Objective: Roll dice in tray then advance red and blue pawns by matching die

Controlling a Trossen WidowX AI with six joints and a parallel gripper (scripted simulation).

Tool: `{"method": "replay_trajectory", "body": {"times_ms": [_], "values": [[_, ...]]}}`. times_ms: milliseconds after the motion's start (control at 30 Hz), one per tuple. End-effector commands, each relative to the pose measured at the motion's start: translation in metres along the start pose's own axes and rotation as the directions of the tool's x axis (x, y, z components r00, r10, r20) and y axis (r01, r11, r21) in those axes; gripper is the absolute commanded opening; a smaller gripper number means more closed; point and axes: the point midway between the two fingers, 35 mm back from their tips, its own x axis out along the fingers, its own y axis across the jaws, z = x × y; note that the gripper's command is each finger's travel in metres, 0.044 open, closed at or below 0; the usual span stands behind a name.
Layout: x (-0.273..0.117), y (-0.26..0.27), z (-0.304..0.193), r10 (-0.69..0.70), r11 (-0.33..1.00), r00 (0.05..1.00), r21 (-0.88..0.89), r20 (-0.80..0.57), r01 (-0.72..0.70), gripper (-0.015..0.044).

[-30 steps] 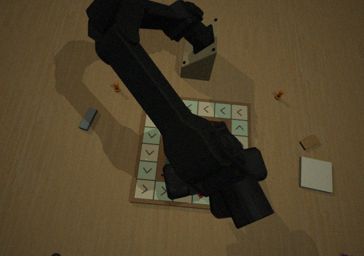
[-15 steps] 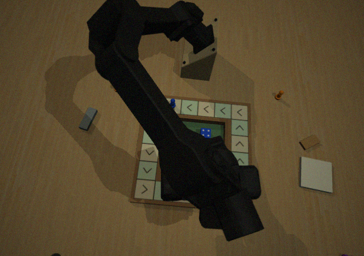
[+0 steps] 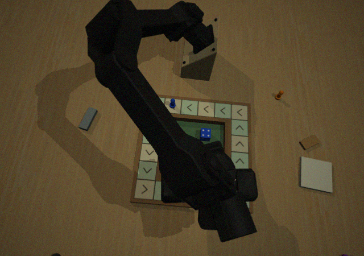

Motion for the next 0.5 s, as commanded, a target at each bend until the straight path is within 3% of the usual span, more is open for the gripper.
{"method": "replay_trajectory", "body": {"times_ms": [0, 367, 467], "values": [[0.008, -0.001, -0.001, -0.005, 1.000, 1.000, -0.005, -0.003, 0.005, 0.0200], [0.022, -0.001, -0.002, -0.007, 1.000, 1.000, -0.004, -0.003, 0.007, 0.0200], [0.022, -0.001, -0.002, -0.007, 1.000, 1.000, -0.004, -0.003, 0.007, 0.0121]]}}
